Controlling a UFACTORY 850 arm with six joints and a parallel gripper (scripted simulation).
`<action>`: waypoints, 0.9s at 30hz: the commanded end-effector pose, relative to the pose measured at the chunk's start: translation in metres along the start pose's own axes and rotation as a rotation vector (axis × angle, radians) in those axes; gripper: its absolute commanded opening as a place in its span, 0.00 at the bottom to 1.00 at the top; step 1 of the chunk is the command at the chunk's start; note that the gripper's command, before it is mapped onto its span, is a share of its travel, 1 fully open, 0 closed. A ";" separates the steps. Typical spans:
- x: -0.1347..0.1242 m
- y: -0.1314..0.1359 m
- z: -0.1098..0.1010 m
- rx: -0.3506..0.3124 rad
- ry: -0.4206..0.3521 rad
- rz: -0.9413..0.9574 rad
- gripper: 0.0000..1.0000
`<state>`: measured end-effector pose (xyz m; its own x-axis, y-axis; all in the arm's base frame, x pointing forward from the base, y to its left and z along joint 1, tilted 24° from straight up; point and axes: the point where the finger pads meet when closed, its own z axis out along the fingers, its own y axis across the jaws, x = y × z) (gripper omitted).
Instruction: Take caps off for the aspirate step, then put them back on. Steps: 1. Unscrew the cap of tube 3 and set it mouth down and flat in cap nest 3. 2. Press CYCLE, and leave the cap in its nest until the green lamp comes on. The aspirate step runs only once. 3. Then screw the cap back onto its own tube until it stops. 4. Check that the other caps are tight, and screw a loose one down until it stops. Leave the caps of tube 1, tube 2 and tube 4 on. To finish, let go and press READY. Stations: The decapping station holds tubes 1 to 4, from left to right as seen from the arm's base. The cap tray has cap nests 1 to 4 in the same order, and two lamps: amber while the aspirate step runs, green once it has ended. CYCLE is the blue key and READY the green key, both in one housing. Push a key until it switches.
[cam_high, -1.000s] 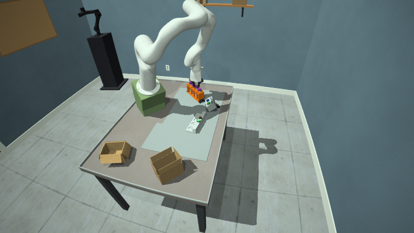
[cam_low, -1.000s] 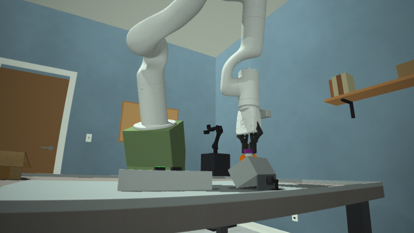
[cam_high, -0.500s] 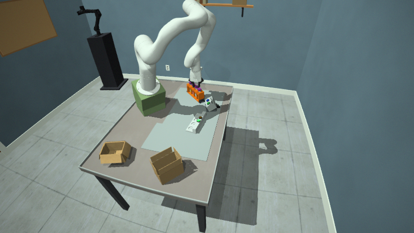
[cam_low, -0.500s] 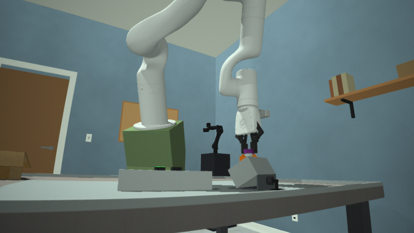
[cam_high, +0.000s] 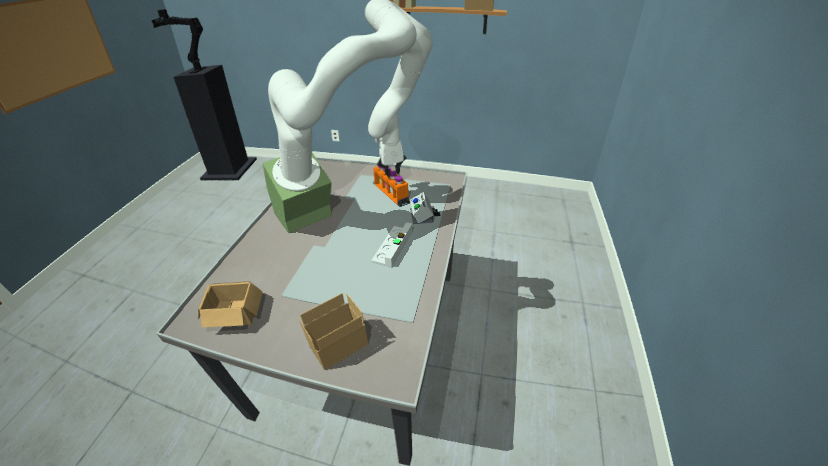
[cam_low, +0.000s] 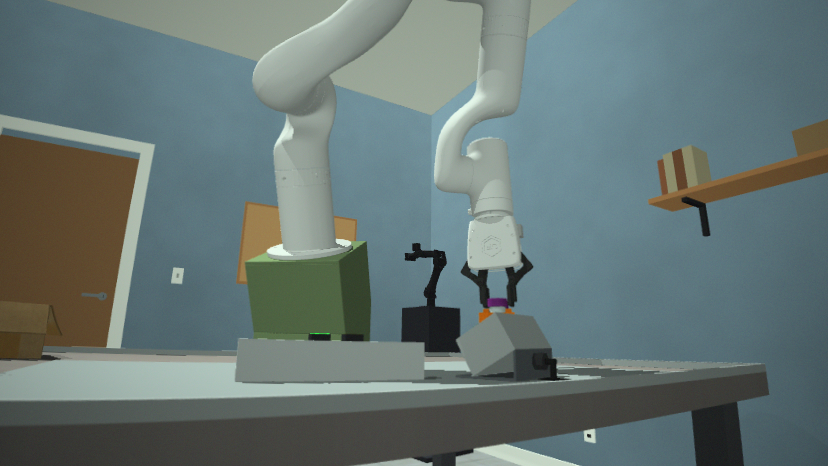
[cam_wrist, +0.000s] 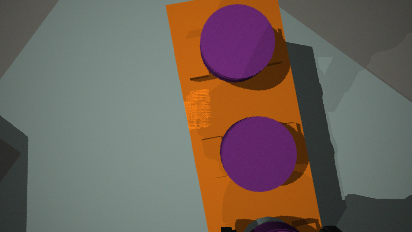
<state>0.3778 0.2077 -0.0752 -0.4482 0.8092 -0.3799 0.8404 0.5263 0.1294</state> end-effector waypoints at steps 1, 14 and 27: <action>0.000 0.001 0.000 0.038 -0.011 -0.220 0.46; 0.000 0.001 0.000 0.041 -0.001 -0.720 0.46; 0.000 0.001 0.000 0.041 0.003 -0.957 0.46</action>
<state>0.3778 0.2075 -0.0753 -0.9365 0.0965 -0.3370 0.1728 0.9636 -0.2041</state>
